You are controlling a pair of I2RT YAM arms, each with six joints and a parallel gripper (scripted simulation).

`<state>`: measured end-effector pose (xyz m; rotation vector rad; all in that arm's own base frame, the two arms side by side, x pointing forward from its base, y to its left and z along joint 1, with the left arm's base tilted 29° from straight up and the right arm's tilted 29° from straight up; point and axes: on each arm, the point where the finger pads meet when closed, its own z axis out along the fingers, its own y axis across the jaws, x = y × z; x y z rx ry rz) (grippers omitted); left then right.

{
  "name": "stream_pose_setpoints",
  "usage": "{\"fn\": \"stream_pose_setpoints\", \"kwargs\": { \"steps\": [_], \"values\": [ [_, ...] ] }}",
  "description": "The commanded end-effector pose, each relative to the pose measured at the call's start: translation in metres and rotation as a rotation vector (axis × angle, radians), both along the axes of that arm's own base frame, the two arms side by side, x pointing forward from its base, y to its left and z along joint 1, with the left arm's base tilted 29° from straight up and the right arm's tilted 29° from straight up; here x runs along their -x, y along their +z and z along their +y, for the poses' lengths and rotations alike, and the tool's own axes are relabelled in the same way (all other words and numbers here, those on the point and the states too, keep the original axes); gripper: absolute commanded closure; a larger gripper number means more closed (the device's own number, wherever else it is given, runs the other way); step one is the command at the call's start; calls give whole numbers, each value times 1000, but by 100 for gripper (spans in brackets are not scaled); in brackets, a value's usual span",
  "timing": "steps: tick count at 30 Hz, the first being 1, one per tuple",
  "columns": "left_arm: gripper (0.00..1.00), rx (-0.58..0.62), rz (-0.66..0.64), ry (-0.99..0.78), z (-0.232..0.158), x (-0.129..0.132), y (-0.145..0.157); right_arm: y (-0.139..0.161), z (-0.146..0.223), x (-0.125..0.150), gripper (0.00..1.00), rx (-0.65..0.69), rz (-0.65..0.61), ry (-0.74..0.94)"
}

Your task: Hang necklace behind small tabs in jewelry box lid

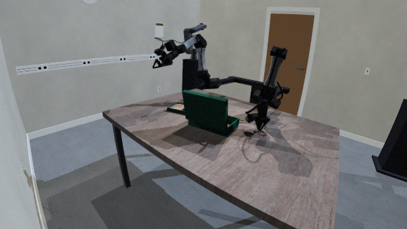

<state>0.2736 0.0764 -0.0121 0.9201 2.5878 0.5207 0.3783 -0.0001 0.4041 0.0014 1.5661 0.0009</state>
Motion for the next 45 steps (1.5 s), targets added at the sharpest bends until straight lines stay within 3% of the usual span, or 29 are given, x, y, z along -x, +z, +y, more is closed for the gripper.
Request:
{"fn": "stream_pose_setpoints", "kwargs": {
  "steps": [1, 8, 9, 45],
  "values": [
    [84, -4, -42, -7, 0, -8, 9, 32, 4, 13, 0, 9, -85, 14],
    [84, 4, -10, -7, 0, -1, -1, 32, 4, 13, 0, 9, -85, 14],
    [97, 1, -27, -7, 0, -6, 4, 32, 4, 13, 0, 9, -85, 14],
    [97, -2, -35, -7, 0, -8, 6, 32, 4, 13, 0, 9, -85, 14]
  ]
}}
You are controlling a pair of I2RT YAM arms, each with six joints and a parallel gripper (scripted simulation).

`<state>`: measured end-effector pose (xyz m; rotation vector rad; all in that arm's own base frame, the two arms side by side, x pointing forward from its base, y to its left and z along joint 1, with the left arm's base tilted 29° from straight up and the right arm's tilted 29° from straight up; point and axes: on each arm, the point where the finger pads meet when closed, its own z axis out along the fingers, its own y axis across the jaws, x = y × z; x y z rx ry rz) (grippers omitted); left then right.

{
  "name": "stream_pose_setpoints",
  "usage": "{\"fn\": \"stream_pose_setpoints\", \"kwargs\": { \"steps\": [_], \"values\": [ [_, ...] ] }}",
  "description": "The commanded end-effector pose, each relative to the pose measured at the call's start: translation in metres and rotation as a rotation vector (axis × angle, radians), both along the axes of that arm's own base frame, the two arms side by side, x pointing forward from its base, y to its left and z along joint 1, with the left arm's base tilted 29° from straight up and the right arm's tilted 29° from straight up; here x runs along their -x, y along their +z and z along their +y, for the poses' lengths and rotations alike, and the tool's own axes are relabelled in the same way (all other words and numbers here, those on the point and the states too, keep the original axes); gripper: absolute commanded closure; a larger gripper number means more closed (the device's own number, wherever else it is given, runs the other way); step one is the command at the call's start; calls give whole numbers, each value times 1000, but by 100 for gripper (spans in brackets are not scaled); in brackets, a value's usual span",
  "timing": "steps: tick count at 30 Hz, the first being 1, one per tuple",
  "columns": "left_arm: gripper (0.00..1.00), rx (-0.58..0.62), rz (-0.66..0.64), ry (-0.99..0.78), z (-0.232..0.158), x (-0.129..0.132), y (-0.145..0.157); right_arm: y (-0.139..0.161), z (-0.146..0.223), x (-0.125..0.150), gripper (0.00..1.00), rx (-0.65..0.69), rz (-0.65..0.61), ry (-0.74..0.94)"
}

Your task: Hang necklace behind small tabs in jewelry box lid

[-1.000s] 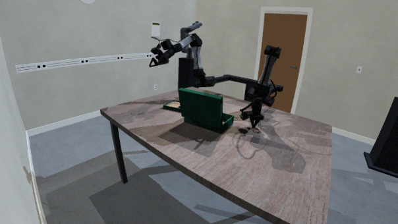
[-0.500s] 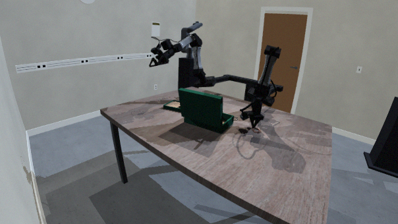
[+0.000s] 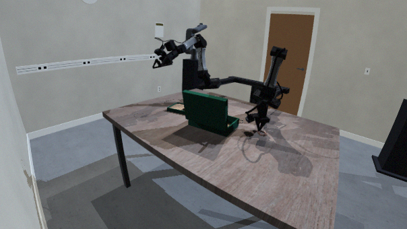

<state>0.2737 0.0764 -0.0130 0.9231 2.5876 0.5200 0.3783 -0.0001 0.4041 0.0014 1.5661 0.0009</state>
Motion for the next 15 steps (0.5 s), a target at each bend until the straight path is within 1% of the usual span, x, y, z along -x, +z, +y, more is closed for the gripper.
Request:
{"fn": "stream_pose_setpoints", "kwargs": {
  "steps": [1, 14, 15],
  "values": [
    [97, -2, -36, -5, 0, -8, 7, 32, 4, 13, 0, 9, -85, 14],
    [97, -2, -36, -5, 0, -8, 7, 32, 4, 13, 0, 9, -85, 14],
    [97, -3, -40, -5, -2, -8, 14, 32, 4, 13, 0, 9, -85, 14]
  ]
}}
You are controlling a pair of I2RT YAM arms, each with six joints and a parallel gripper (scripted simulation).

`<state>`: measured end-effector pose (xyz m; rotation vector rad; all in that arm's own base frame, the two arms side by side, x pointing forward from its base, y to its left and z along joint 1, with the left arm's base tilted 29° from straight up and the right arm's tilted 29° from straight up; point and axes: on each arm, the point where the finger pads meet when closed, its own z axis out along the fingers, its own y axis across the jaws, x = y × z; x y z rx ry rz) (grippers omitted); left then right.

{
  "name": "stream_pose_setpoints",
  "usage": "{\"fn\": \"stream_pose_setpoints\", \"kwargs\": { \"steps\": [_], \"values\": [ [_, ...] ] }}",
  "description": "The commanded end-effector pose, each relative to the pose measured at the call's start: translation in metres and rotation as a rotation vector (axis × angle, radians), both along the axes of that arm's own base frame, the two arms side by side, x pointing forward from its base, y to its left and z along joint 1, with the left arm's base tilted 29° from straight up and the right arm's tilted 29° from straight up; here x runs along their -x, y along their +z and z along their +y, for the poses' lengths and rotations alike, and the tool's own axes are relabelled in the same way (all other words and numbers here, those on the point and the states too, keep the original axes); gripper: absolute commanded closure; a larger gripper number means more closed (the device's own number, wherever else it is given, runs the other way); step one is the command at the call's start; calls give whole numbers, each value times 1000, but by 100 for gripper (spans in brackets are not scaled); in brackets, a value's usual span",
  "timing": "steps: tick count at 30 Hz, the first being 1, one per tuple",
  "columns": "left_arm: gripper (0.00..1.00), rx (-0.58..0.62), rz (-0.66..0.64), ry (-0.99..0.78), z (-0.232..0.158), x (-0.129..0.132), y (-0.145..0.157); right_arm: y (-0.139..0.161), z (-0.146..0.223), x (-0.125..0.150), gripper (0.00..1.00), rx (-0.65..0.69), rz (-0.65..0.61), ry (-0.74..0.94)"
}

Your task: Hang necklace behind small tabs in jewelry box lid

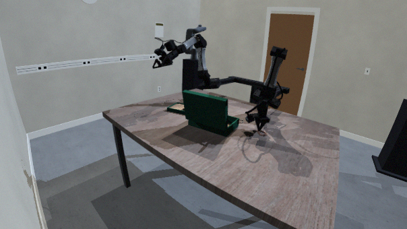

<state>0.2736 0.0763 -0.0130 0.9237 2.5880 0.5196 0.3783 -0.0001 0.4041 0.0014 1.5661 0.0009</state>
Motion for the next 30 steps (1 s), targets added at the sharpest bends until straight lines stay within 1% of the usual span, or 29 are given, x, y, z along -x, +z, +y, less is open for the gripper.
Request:
{"fn": "stream_pose_setpoints", "kwargs": {
  "steps": [1, 11, 14, 27, 30],
  "values": [
    [97, -7, -45, -1, -1, -9, 17, 32, 4, 13, 0, 9, -85, 14],
    [97, -10, -42, 2, -4, 0, 32, 32, 4, 13, 0, 9, -85, 14],
    [97, -9, -37, 5, -4, 1, 30, 32, 4, 13, 0, 9, -85, 14],
    [97, -11, -47, 3, -9, 9, 50, 32, 4, 13, 0, 9, -85, 14],
    [97, -11, -46, 3, -9, 9, 50, 32, 4, 13, 0, 9, -85, 14]
  ]
}}
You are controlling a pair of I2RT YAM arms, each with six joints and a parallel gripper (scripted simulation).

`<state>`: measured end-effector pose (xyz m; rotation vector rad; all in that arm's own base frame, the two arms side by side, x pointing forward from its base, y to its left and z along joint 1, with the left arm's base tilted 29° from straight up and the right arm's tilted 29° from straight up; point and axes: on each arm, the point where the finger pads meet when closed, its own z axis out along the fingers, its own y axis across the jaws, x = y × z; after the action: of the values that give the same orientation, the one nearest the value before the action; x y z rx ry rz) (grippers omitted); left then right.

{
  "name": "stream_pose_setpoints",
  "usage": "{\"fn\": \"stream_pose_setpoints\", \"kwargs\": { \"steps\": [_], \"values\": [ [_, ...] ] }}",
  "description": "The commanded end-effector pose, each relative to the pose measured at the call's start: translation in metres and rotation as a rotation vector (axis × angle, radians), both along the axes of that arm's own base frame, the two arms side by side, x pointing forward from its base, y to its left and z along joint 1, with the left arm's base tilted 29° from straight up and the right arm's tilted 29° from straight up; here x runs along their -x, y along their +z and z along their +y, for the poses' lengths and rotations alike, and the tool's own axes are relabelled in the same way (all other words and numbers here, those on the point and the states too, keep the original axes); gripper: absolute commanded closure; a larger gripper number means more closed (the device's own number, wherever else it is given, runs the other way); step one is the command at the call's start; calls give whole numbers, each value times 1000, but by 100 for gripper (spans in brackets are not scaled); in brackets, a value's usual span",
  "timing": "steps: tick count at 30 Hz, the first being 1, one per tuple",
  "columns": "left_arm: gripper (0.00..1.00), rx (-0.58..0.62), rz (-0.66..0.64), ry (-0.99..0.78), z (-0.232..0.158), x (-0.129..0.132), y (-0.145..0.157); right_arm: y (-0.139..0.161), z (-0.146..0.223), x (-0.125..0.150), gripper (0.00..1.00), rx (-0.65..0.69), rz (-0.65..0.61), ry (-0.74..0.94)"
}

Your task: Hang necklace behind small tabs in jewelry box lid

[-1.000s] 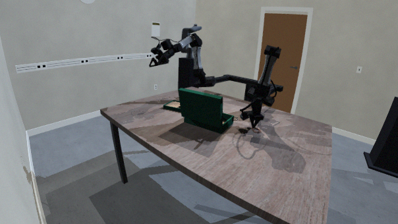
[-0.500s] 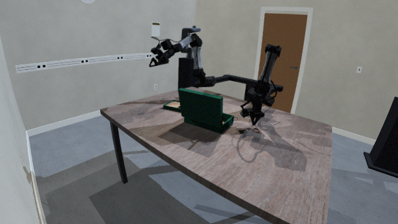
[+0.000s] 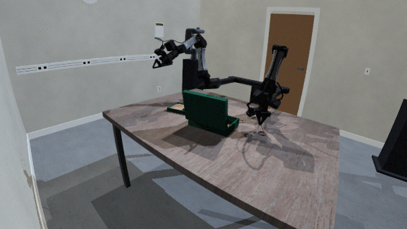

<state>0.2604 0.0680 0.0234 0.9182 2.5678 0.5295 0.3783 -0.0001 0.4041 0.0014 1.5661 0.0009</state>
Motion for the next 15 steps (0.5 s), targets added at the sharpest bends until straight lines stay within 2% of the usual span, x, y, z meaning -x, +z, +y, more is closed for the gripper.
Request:
{"fn": "stream_pose_setpoints", "kwargs": {
  "steps": [1, 15],
  "values": [
    [97, -8, -26, 6, 0, -3, 15, 32, 4, 13, 0, 9, -85, 14],
    [97, -9, -36, 9, -1, -1, 26, 32, 4, 13, 0, 9, -85, 14]
  ]
}}
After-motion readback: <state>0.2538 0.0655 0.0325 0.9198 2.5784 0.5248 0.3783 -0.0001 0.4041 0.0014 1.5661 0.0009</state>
